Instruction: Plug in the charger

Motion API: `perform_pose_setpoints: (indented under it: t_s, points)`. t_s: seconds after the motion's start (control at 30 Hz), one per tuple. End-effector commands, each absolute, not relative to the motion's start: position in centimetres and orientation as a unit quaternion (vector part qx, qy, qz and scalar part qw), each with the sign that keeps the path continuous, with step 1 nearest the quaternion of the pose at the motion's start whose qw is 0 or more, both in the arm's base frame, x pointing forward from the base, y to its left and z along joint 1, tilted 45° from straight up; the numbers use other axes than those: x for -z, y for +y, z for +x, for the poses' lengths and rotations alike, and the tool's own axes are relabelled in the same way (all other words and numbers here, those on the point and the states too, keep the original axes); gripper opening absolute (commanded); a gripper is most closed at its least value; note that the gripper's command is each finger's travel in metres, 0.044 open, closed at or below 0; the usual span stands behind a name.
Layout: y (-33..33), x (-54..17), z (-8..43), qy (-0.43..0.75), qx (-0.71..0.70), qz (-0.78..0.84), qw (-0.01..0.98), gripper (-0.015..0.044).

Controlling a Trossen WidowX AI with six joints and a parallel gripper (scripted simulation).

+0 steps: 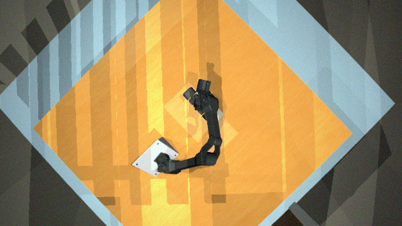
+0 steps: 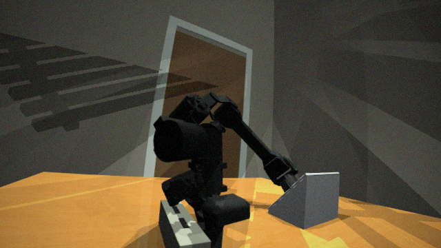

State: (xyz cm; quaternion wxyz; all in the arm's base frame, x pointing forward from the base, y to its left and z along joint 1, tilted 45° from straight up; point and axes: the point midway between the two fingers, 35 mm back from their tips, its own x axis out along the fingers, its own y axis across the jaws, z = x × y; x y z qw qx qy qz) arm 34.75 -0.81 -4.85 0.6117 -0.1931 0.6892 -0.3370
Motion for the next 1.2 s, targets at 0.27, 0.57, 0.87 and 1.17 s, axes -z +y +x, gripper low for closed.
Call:
perform_pose_setpoints:
  t_s: [0.27, 0.57, 0.87, 1.17]
  points:
    - [-0.81, 4.86, 34.78, 0.689, 0.337, -0.193, 0.612, 0.0053]
    - [-0.81, 4.86, 34.78, 0.689, 0.337, -0.193, 0.612, 0.0289]
    - [-0.79, 4.87, 34.71, 0.688, 0.337, -0.193, 0.613, 0.044]
    - [-0.75, 4.89, 34.48, 0.686, 0.337, -0.193, 0.615, 0.044]
